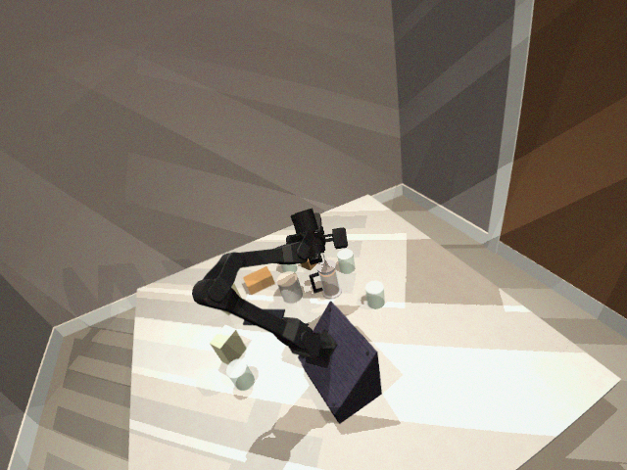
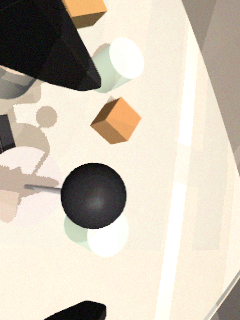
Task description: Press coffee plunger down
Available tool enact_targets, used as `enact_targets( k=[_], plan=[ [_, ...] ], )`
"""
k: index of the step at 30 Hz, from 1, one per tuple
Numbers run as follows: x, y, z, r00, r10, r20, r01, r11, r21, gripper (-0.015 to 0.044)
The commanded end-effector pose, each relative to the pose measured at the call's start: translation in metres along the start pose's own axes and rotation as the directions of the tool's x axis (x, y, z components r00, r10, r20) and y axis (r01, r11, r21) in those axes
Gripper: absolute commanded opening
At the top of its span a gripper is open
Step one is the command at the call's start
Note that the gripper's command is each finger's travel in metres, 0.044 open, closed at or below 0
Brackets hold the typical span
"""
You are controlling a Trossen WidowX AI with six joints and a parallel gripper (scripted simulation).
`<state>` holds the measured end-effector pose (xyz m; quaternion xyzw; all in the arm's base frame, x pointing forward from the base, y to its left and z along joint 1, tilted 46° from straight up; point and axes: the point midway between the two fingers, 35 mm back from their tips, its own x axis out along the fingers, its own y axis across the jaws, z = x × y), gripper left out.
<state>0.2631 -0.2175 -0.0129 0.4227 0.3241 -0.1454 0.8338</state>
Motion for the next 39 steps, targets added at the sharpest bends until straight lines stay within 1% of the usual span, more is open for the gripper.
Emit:
enact_targets(
  k=[1,6,18,31,39],
  plan=[
    [0.008,0.0,0.001,1.0,-0.002,0.004,0.002,1.0,0.001,0.044],
    [0.012,0.0,0.001,1.0,-0.002,0.005,0.002,1.0,0.001,0.044],
    [0.012,0.0,0.001,1.0,-0.002,0.005,0.002,1.0,0.001,0.0125],
    [0.012,0.0,0.0,1.0,-0.002,0.005,0.002,1.0,0.001,0.0119],
    [0.021,-0.001,-0.008,1.0,-0.003,0.004,0.003,1.0,0.001,0.0119]
  ],
)
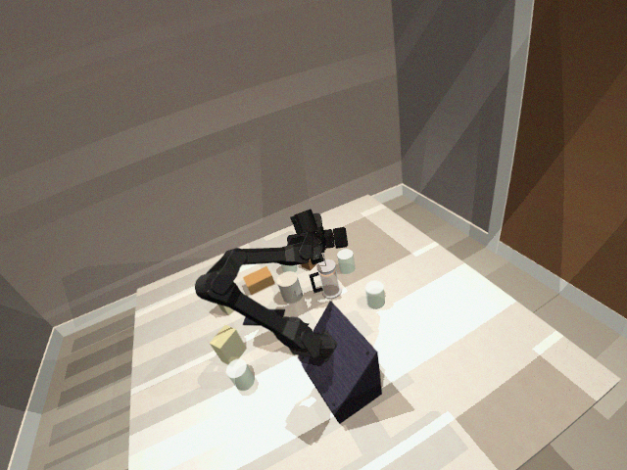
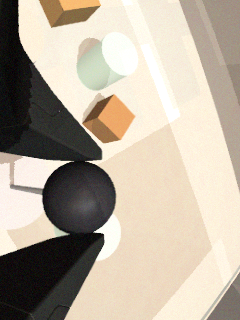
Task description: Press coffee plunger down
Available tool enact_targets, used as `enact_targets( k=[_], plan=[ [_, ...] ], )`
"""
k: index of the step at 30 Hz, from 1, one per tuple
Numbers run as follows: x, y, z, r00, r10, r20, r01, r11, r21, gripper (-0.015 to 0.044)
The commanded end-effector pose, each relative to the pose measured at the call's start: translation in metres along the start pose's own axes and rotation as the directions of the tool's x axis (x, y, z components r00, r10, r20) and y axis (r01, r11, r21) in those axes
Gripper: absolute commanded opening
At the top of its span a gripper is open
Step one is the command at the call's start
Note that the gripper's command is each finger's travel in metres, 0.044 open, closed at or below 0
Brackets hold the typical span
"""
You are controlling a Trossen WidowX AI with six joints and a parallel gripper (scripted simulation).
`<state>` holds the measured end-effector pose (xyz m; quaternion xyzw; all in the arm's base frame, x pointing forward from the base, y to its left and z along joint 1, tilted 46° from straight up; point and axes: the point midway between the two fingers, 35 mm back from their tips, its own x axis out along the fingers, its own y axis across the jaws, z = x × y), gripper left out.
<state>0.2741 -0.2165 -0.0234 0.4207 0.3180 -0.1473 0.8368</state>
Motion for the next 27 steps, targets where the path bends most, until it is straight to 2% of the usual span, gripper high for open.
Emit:
enact_targets(
  k=[1,27],
  plan=[
    [0.006,-0.001,-0.009,1.0,-0.004,-0.01,0.004,1.0,0.003,0.0119],
    [0.034,-0.002,-0.043,1.0,-0.005,-0.012,0.005,1.0,0.004,0.0119]
  ],
)
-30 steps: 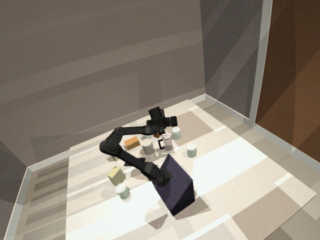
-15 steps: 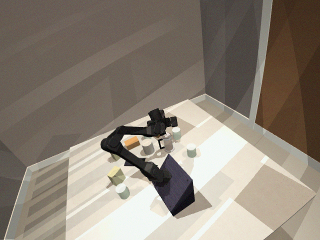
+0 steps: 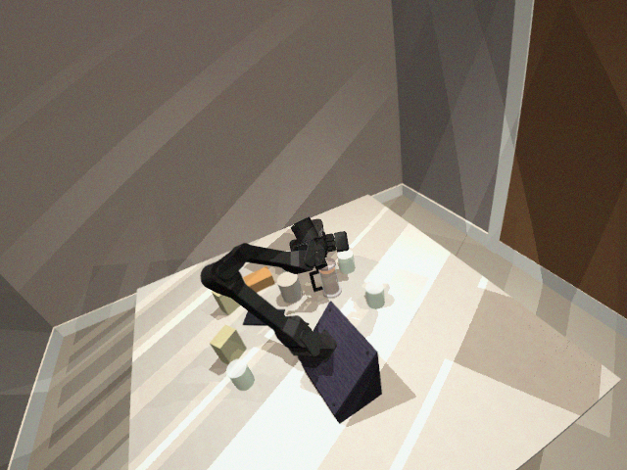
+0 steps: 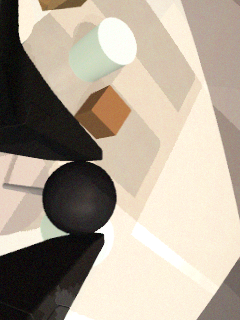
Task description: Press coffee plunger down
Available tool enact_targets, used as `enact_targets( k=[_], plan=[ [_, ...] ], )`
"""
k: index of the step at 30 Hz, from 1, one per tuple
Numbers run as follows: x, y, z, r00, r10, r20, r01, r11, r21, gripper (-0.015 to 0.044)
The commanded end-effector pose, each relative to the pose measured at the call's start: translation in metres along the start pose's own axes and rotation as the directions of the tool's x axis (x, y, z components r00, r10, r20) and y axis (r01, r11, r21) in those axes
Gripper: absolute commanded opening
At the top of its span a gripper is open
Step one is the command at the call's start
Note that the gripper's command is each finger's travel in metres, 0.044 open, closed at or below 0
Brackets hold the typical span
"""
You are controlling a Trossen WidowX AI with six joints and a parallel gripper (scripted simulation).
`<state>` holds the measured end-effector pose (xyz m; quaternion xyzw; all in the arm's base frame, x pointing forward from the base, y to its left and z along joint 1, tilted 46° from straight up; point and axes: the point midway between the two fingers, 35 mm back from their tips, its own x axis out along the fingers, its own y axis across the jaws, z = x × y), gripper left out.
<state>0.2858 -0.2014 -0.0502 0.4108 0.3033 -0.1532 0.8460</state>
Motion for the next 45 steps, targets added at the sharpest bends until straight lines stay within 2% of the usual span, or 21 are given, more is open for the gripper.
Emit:
enact_targets(
  k=[1,26,45],
  plan=[
    [0.008,-0.001,-0.025,0.999,-0.003,-0.051,0.004,1.0,0.02,0.0119],
    [0.034,0.001,-0.056,0.999,0.001,-0.048,0.0,1.0,0.023,0.0119],
    [0.042,0.001,-0.052,0.999,0.003,-0.047,-0.002,1.0,0.023,0.0119]
  ],
)
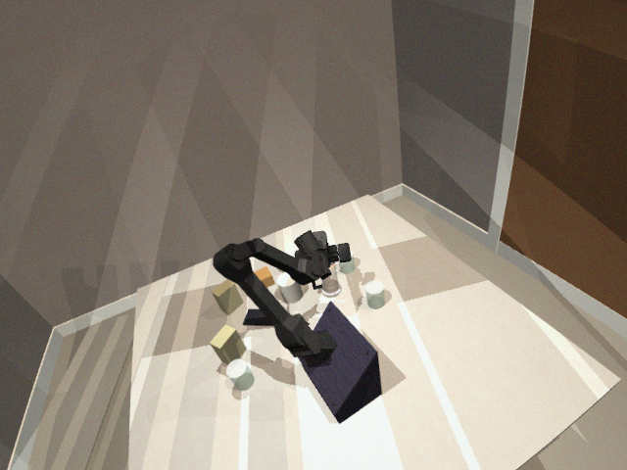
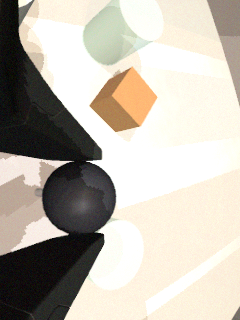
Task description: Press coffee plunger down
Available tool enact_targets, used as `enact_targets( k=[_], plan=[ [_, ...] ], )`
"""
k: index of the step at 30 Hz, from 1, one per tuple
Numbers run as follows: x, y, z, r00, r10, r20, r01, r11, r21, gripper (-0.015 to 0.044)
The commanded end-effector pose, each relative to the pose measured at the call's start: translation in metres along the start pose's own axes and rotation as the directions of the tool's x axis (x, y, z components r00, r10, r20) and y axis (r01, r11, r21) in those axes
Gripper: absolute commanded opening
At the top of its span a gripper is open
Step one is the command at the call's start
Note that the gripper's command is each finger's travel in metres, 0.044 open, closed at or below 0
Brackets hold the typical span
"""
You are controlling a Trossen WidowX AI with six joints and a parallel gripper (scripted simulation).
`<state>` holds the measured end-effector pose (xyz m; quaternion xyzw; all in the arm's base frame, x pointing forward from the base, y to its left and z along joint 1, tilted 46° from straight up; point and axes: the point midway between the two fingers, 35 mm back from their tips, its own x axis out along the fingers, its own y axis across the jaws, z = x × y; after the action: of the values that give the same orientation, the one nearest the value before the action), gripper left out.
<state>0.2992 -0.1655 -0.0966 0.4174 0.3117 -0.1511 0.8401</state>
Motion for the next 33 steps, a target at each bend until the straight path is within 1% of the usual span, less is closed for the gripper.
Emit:
enact_targets(
  k=[1,31,33],
  plan=[
    [0.0033,0.0001,-0.0062,1.0,0.003,-0.025,-0.003,1.0,0.011,0.0119],
    [0.0053,-0.0007,-0.0002,1.0,0.002,-0.014,-0.002,1.0,0.005,0.0119],
    [0.0053,-0.0007,-0.0002,1.0,0.002,-0.014,-0.002,1.0,0.005,0.0171]
  ],
)
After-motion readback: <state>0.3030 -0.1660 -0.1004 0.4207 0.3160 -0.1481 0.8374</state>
